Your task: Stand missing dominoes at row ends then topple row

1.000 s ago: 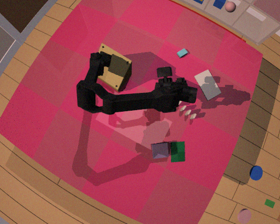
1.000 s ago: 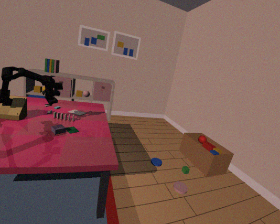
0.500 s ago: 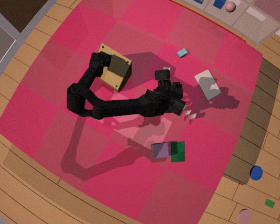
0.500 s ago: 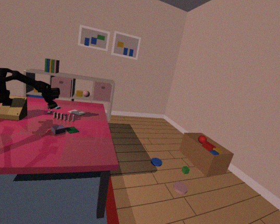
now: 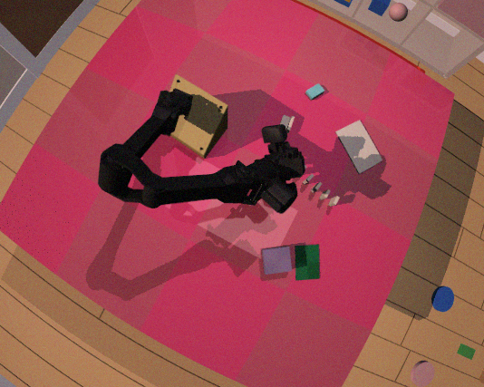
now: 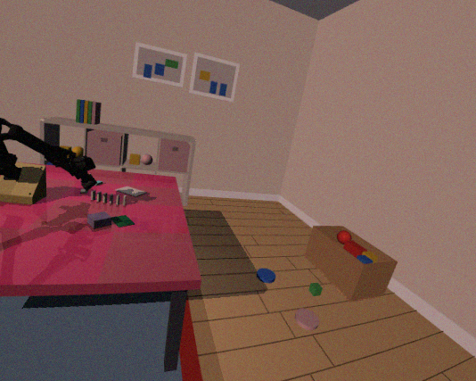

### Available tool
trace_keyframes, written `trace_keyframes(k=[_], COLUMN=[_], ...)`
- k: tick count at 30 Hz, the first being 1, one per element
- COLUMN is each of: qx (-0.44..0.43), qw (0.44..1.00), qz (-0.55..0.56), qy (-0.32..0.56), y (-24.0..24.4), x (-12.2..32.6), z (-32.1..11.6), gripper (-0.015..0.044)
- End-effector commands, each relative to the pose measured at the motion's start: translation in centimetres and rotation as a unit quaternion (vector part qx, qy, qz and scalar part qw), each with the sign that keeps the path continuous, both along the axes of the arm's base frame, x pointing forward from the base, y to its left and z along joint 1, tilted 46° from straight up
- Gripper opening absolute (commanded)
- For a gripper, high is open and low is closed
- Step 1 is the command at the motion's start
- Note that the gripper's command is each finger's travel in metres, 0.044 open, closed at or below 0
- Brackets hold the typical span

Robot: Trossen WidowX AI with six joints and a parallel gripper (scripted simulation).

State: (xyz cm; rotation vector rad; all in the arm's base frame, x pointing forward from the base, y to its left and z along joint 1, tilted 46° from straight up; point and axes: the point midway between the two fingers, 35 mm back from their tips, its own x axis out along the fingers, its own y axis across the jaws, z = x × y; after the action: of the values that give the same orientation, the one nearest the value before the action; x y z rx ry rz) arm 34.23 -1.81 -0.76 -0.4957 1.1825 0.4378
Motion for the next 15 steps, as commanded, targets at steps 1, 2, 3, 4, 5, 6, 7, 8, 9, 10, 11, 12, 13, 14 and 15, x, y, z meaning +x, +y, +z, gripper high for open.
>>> trace_keyframes(k=[1, 2, 3, 4, 5, 6, 7, 8, 9, 10, 11, 12, 13, 14, 15], qx=[0.021, 0.026, 0.030, 0.034, 0.038, 0.041, 0.045, 0.048, 0.050, 0.053, 0.055, 0.057, 0.058, 0.060, 0.061], qw=[0.999, 0.998, 0.998, 0.997, 0.996, 0.994, 0.993, 0.992, 0.990, 0.988, 0.986, 0.984, 0.982, 0.979, 0.977], qz=[0.019, 0.024, 0.028, 0.033, 0.038, 0.043, 0.048, 0.053, 0.058, 0.064, 0.069, 0.075, 0.080, 0.086, 0.091], qy=[-0.037, -0.047, -0.057, -0.067, -0.077, -0.088, -0.098, -0.108, -0.119, -0.130, -0.140, -0.151, -0.162, -0.173, -0.184], y=[-0.3, -0.3, -0.4, -0.4, -0.5, -0.5, -0.6, -0.6, -0.7, -0.7, -0.7, -0.8, -0.8, -0.9, -0.9], x=[-0.1, -0.1, -0.1, -0.1, -0.2, -0.2, -0.2, -0.2, -0.3, -0.3, -0.4, -0.5, -0.5, -0.6, -0.7], z=[0.2, 0.3, 0.4, 0.5, 0.6, 0.7, 0.9, 1.0, 1.1, 1.3, 1.4, 1.6, 1.7, 1.9, 2.1], gripper=[0.0107, 0.0107, 0.0107, 0.0107, 0.0107, 0.0107, 0.0107, 0.0107, 0.0107, 0.0107, 0.0107, 0.0107, 0.0107, 0.0107, 0.0107])
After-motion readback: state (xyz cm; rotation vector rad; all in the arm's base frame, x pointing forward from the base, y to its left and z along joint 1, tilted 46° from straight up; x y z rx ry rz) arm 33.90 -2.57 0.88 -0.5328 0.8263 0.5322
